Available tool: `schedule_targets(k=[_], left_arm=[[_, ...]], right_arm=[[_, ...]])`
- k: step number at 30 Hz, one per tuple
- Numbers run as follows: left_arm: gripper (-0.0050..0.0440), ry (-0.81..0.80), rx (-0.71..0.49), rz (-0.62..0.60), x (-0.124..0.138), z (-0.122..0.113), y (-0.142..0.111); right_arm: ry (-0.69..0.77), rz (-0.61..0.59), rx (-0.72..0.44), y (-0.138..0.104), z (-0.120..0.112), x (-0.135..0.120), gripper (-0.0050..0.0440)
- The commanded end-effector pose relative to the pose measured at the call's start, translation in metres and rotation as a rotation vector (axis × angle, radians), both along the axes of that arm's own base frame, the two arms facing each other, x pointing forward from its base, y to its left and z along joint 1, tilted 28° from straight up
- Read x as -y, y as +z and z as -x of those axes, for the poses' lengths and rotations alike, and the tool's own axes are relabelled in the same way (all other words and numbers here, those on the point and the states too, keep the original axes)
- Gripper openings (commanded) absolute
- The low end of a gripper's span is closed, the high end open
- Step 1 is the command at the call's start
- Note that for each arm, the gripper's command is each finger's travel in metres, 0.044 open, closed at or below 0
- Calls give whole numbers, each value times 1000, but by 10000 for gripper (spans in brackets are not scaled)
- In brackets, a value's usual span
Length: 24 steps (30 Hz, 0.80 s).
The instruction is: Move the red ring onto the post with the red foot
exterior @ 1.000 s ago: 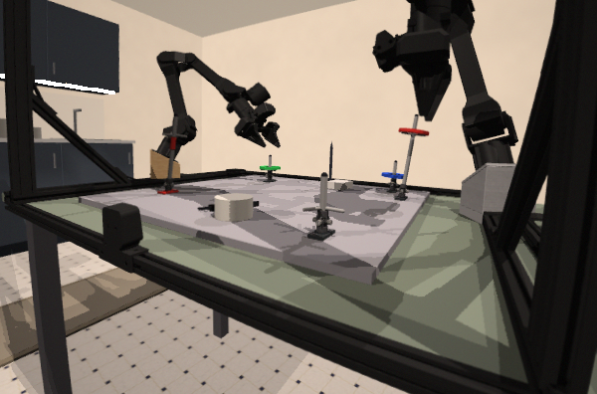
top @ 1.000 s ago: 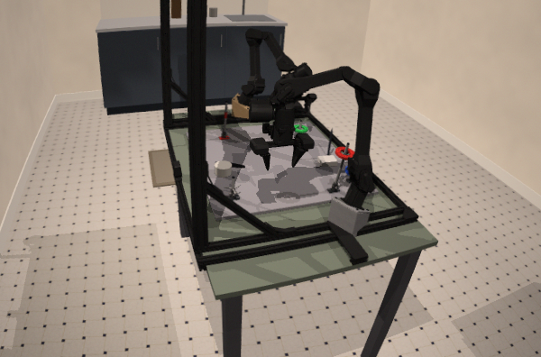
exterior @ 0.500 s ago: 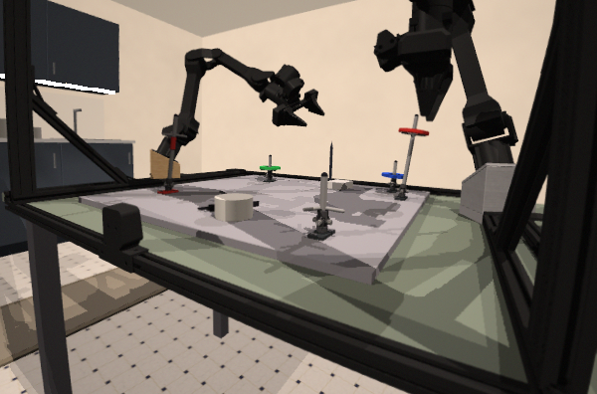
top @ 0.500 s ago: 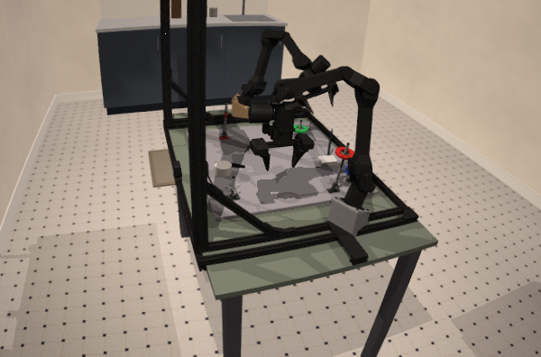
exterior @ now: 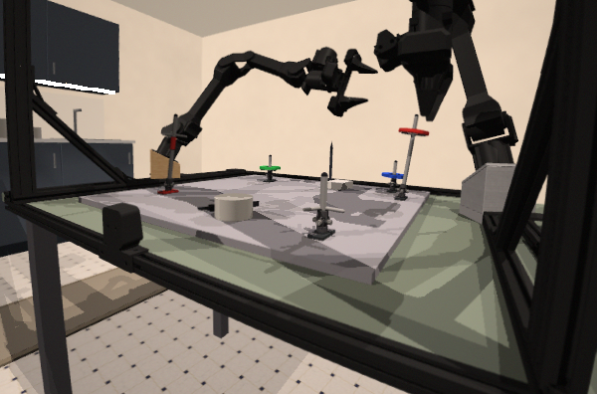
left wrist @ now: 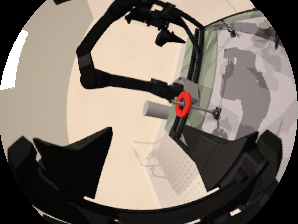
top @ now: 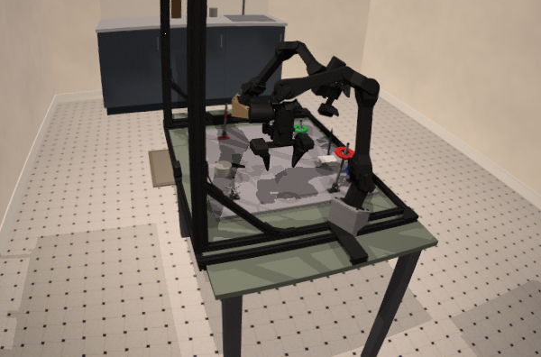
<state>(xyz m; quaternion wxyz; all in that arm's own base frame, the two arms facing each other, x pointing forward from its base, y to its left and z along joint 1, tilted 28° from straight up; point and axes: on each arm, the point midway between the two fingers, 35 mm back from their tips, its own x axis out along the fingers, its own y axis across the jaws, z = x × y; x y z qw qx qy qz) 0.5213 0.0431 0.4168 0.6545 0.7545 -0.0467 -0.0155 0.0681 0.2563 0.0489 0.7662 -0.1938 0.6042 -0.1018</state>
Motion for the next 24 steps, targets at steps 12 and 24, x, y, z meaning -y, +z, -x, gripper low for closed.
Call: schedule_targets(k=[12,24], left_arm=[[400,-53,91,-216,21,-48,-5],[400,-53,91,-216,-7,-65,-69]], right_arm=[[-3,-4,7,0,-1,-1,400],[-3,-4,7,0,-1,-1,400]])
